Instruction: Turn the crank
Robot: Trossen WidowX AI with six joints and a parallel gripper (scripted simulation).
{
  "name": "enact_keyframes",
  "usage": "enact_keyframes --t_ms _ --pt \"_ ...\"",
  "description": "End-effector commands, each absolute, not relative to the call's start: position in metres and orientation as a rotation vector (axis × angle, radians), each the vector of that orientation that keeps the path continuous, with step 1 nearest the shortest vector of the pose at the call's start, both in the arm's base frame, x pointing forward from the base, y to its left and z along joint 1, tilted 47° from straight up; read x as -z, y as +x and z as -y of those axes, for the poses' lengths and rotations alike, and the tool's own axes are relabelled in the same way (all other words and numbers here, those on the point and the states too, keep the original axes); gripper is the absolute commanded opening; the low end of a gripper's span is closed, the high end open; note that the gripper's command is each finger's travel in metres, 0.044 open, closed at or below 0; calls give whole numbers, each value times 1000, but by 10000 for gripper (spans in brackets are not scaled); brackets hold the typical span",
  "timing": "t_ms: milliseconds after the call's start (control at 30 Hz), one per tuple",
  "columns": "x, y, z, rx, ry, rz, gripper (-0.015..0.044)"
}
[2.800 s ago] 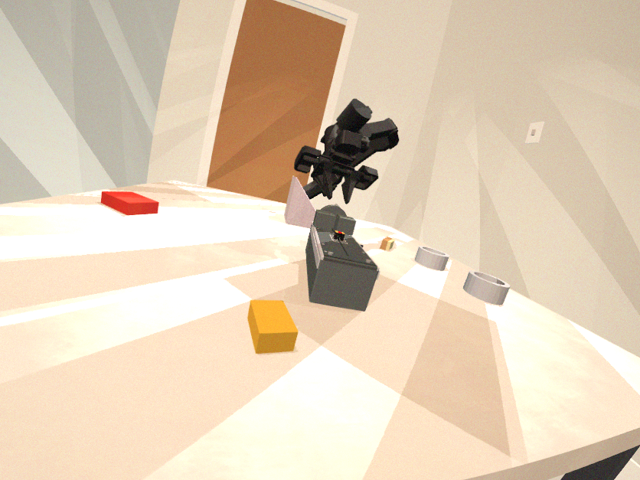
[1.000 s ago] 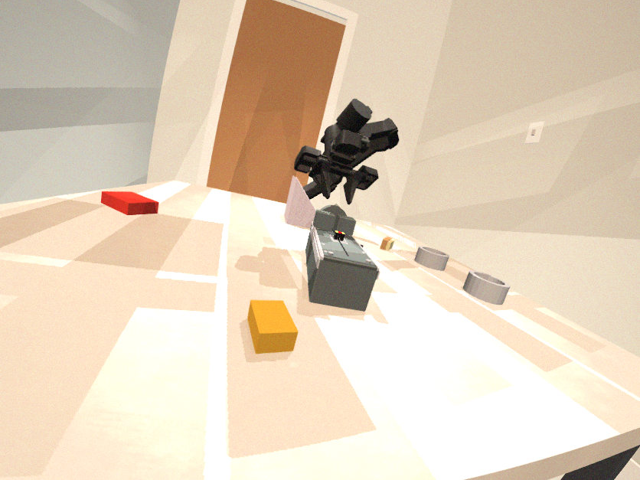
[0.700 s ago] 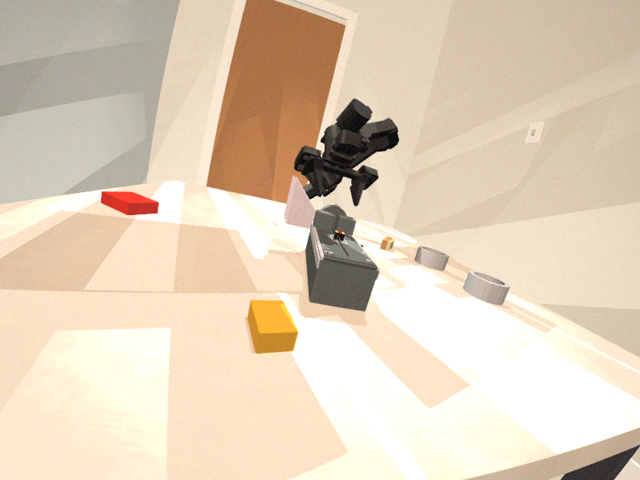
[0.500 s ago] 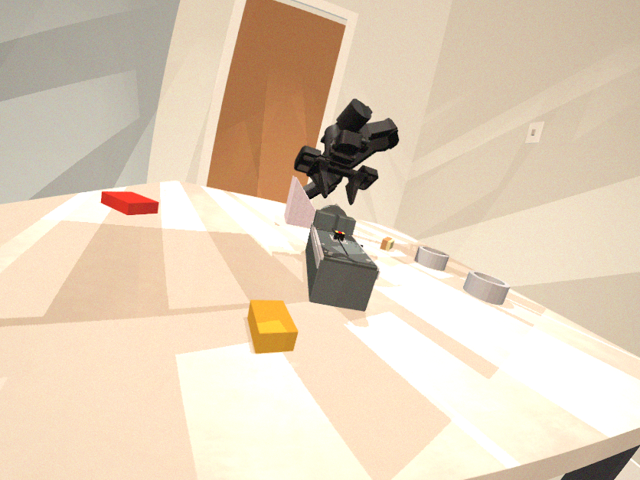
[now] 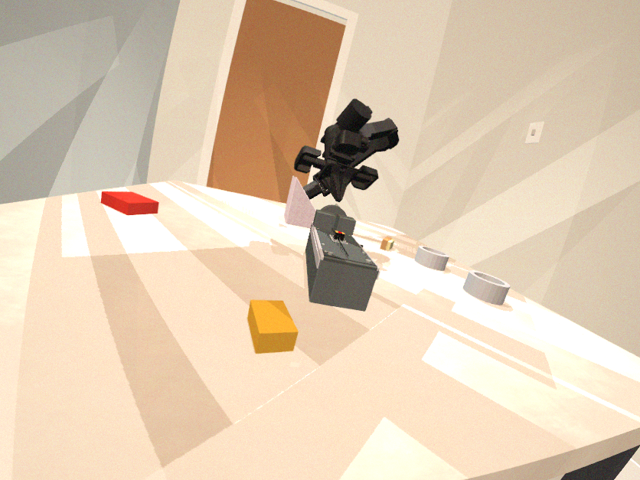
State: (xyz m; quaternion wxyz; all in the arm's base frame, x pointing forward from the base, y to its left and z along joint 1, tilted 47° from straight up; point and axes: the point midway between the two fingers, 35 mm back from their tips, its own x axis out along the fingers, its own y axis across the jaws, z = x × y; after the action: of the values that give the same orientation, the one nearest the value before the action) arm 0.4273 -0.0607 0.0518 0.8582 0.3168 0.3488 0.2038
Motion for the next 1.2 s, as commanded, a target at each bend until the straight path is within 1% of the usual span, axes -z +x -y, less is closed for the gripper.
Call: enact_keyframes --t_ms 0,333,900,933,1167 --pt "-52 427 61 -427 665 -733 0" --pt "-52 427 61 -428 665 -733 0" --pt "-52 427 61 -428 665 -733 440" --pt "-52 427 61 -428 665 -733 440" --pt "-52 427 61 -428 665 -733 256"
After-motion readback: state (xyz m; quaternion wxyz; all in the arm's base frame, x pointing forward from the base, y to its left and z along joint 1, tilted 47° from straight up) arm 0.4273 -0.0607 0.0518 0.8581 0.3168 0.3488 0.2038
